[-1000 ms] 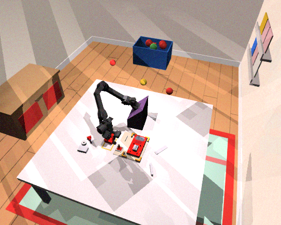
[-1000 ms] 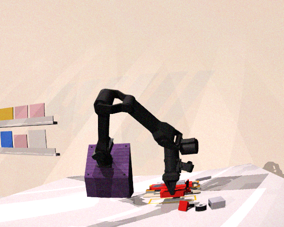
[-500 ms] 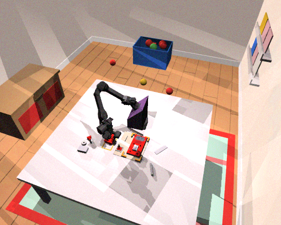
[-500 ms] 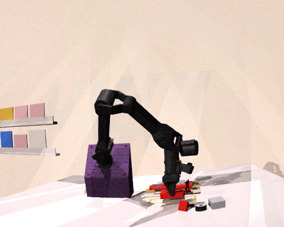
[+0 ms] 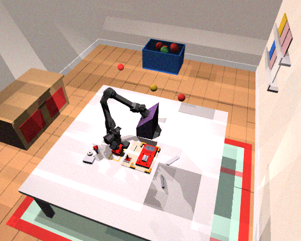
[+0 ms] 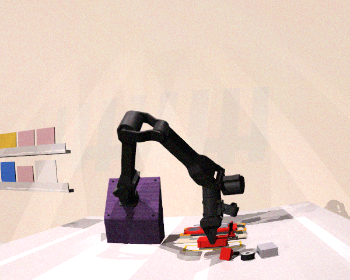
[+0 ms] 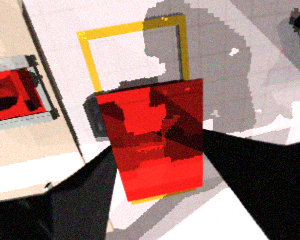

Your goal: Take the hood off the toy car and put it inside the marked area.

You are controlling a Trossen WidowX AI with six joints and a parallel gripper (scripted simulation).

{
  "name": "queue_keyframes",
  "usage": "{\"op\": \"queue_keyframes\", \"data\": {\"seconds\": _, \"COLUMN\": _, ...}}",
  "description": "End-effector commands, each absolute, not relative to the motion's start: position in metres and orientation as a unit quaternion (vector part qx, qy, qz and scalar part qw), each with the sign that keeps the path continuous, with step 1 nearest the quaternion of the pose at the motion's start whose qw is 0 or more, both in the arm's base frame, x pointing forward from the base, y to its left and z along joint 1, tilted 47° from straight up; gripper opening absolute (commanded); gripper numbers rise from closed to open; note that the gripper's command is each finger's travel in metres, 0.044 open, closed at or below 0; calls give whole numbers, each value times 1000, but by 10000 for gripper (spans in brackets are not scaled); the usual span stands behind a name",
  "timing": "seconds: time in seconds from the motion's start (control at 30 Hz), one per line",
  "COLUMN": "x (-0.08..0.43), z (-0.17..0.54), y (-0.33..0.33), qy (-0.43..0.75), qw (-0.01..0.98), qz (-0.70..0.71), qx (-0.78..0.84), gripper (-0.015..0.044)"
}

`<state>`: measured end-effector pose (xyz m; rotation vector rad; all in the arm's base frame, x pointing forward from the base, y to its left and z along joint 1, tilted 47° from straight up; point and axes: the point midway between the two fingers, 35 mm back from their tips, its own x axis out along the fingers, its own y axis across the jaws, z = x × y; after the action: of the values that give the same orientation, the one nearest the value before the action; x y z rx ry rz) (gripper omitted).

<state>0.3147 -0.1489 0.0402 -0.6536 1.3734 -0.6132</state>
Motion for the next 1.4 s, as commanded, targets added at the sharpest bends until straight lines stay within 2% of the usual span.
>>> {"op": "queue_keyframes", "data": {"seconds": 0.0, "x": 315, "z": 37, "y": -150, "qy": 614, "qw": 682, "qz": -270, "qx": -292, "gripper": 0}}
{"op": "queue_keyframes", "data": {"seconds": 0.4, "x": 315, "z": 33, "y": -154, "qy": 614, "qw": 682, "qz": -270, "qx": -292, "gripper": 0}}
{"op": "queue_keyframes", "data": {"seconds": 0.97, "x": 315, "z": 37, "y": -152, "qy": 612, "qw": 682, "qz": -273, "qx": -291, "gripper": 440}}
{"op": "queue_keyframes", "data": {"seconds": 1.23, "x": 309, "z": 83, "y": -102, "qy": 614, "qw": 682, "qz": -272, "qx": -290, "gripper": 440}}
{"op": "queue_keyframes", "data": {"seconds": 1.37, "x": 309, "z": 84, "y": -101, "qy": 614, "qw": 682, "qz": -272, "qx": -290, "gripper": 440}}
